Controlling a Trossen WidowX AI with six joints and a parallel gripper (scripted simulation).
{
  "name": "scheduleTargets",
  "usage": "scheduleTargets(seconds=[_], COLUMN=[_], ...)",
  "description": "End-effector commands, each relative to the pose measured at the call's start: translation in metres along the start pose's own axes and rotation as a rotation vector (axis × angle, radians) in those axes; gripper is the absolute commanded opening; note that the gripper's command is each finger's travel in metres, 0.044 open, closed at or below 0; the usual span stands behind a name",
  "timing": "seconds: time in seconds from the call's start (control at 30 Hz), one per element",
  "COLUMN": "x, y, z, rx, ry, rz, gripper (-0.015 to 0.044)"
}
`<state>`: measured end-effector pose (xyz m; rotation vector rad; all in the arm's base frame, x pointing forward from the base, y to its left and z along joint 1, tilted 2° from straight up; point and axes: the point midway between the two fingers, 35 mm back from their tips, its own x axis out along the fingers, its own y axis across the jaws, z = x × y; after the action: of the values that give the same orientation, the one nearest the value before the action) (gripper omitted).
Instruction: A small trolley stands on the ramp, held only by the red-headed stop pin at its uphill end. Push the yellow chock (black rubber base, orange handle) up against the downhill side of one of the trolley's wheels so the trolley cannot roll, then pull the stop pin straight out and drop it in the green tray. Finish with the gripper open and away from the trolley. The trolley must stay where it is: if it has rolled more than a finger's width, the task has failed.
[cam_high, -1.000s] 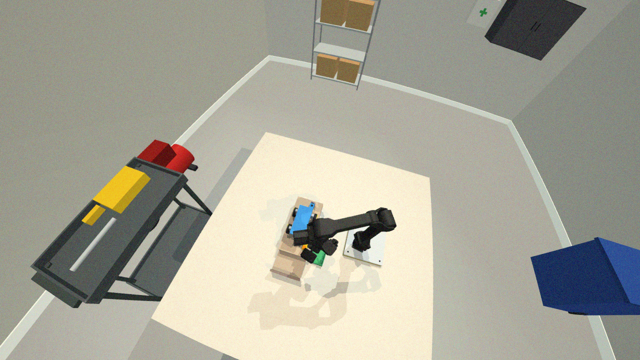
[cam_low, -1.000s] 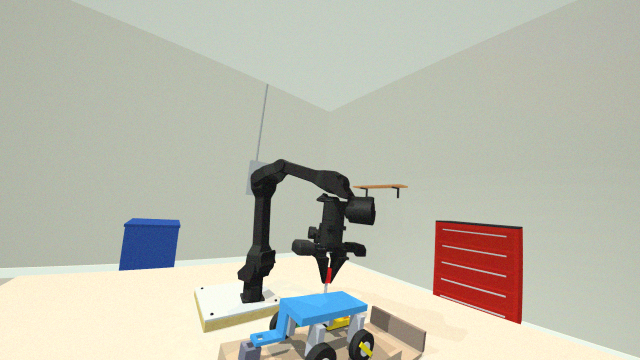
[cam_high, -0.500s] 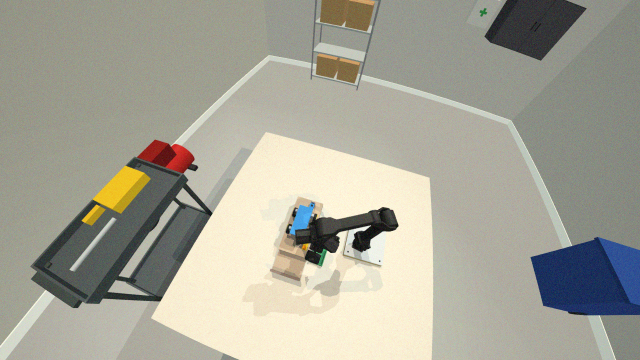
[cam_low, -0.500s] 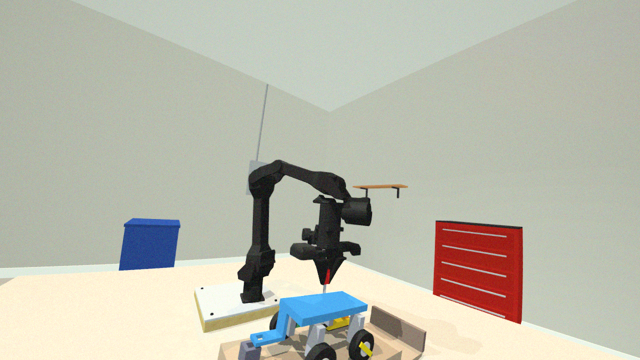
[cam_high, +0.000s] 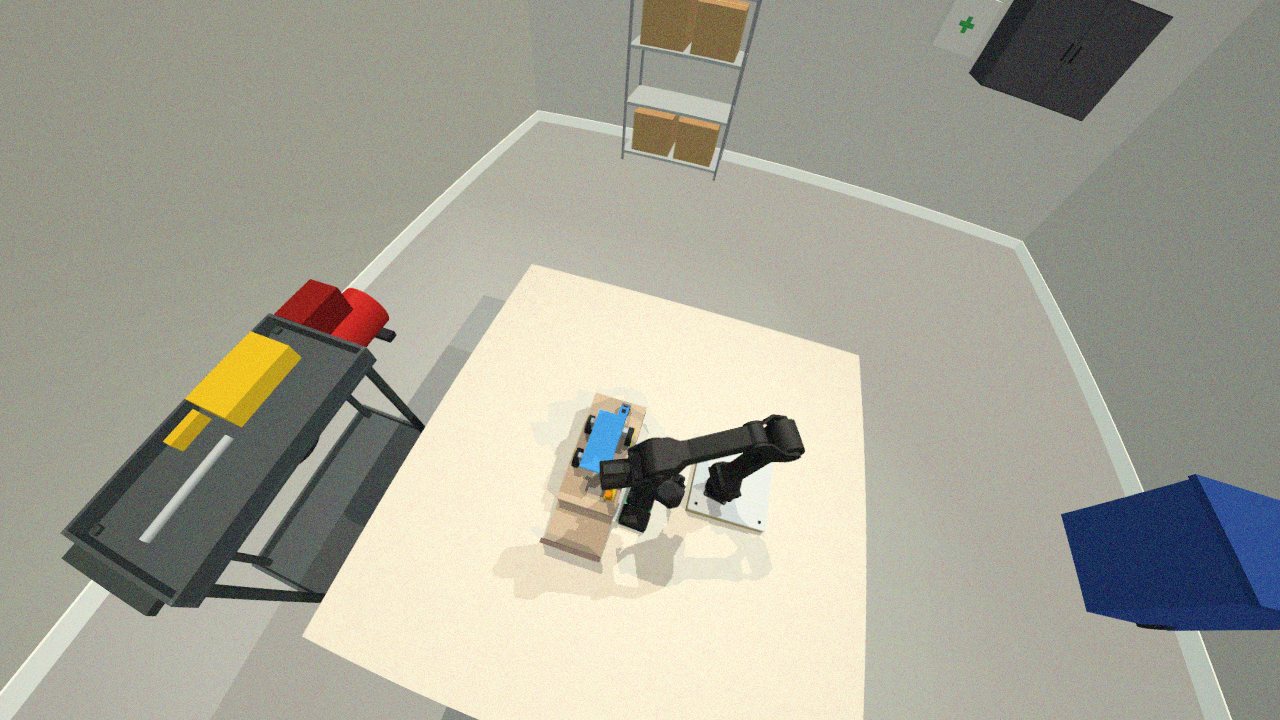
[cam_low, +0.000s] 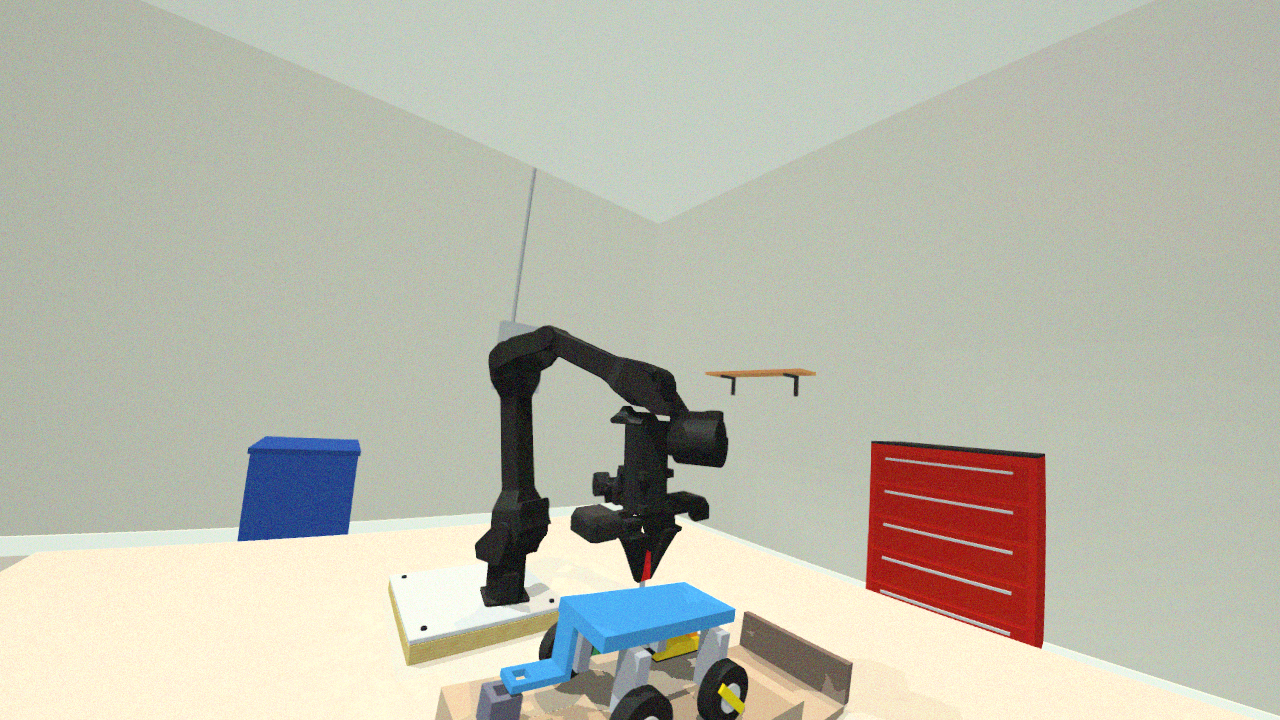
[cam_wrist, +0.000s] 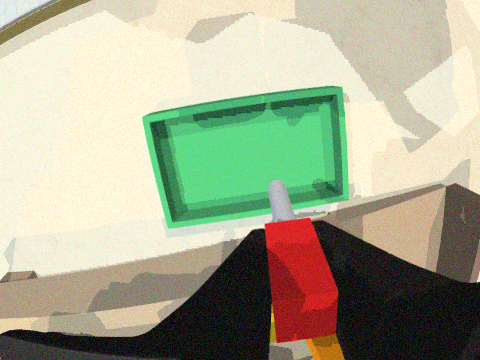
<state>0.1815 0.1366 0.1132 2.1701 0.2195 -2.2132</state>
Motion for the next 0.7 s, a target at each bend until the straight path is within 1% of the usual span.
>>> scheduleTargets(seconds=[0.0,0.2,0.47,0.6,0.67], x=[0.008,0.029,0.056,0.059,0.059], y=[-0.001,-0.009,-0.021,-0.023,-0.022], z=[0.001,0.000,0.001,0.002,0.001], rx=[-0.002,-0.003,-0.003,-0.003,-0.003], ry=[-0.005,-0.002,-0.002,-0.002,-0.002], rz=[-0.053,-0.106,-0.111,-0.111,-0.111], gripper=[0.0000,0.0000,0.0000,0.0000,0.0053])
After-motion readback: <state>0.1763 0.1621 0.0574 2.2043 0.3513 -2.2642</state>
